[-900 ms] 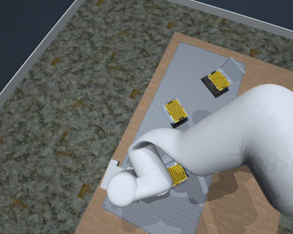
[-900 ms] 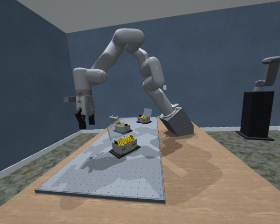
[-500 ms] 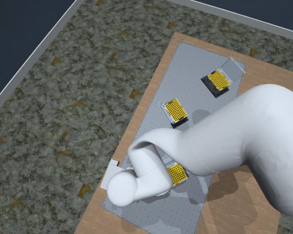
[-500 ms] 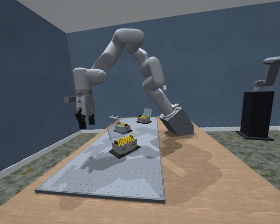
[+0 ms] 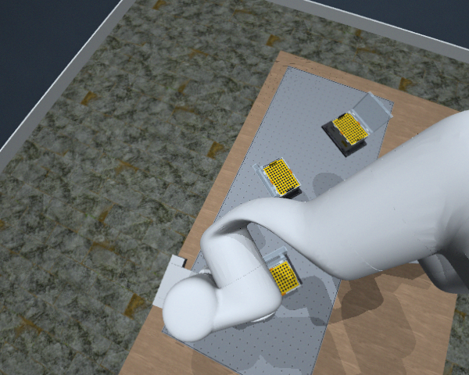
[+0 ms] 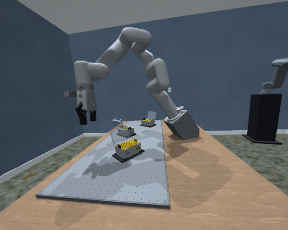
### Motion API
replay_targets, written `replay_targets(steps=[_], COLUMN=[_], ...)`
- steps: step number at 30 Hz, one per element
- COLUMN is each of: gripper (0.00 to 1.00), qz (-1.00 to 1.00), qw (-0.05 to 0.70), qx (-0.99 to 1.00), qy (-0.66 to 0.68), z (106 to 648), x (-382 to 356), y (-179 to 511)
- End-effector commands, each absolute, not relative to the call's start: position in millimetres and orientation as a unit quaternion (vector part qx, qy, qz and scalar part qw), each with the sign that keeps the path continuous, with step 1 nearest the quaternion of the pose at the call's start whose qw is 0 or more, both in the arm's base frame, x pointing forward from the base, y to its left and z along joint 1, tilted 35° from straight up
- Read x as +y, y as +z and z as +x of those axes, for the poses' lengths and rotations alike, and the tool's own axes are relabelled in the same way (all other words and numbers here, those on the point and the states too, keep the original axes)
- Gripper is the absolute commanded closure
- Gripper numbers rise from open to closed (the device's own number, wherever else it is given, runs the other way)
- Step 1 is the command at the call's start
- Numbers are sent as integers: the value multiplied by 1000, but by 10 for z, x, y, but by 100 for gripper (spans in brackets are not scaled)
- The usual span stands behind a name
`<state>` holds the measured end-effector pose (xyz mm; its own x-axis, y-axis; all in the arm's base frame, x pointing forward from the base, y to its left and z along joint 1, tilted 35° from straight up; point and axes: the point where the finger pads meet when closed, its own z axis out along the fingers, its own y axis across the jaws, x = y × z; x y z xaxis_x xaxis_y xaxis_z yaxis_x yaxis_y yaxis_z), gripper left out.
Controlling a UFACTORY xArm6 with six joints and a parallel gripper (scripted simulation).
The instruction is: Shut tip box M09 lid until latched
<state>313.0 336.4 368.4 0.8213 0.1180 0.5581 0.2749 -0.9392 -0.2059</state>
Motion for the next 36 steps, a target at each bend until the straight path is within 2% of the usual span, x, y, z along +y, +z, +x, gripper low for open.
replay_targets(steps=[1, 16, 36], gripper=[0, 0, 0], qz=[-944, -944, -971], qw=[141, 141, 74], qx=[-104, -104, -10], qy=[-281, -281, -227], z=[3045, 2727, 2285], x=[3319, 3143, 3397], y=[3837, 4377, 3672])
